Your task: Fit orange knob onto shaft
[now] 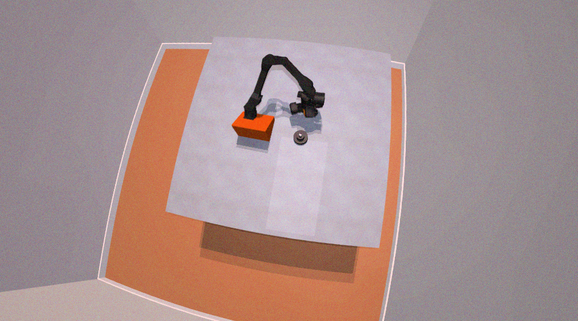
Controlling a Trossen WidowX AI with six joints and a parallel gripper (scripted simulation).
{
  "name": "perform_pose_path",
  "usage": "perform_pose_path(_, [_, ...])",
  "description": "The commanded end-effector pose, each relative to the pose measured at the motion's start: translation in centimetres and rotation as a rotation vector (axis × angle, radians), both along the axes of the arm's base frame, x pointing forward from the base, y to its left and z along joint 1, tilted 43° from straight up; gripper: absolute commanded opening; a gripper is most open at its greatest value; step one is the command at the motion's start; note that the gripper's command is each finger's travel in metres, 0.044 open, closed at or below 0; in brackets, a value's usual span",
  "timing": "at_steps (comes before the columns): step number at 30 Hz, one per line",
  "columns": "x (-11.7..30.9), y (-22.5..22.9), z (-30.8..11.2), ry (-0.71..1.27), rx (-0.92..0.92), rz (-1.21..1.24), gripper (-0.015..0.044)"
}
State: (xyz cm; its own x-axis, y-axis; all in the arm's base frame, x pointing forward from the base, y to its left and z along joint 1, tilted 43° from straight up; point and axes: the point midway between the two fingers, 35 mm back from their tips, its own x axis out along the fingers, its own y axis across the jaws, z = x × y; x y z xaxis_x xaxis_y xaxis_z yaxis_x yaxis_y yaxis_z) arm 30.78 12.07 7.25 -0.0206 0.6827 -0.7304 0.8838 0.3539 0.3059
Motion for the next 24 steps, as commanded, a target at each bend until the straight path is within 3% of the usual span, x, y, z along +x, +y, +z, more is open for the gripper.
perform_pose_path(1, [0.0, 0.04, 0.09, 0.095, 0.002, -0.102, 0.0181])
perform_pose_path(9, [0.0, 0.04, 0.09, 0.282, -0.004, -0.301, 0.0181])
perform_pose_path(18, [0.0, 0.04, 0.09, 0.302, -0.004, -0.322, 0.0181])
perform_pose_path(24, [0.0, 0.04, 0.09, 0.43, -0.008, -0.458, 0.0181])
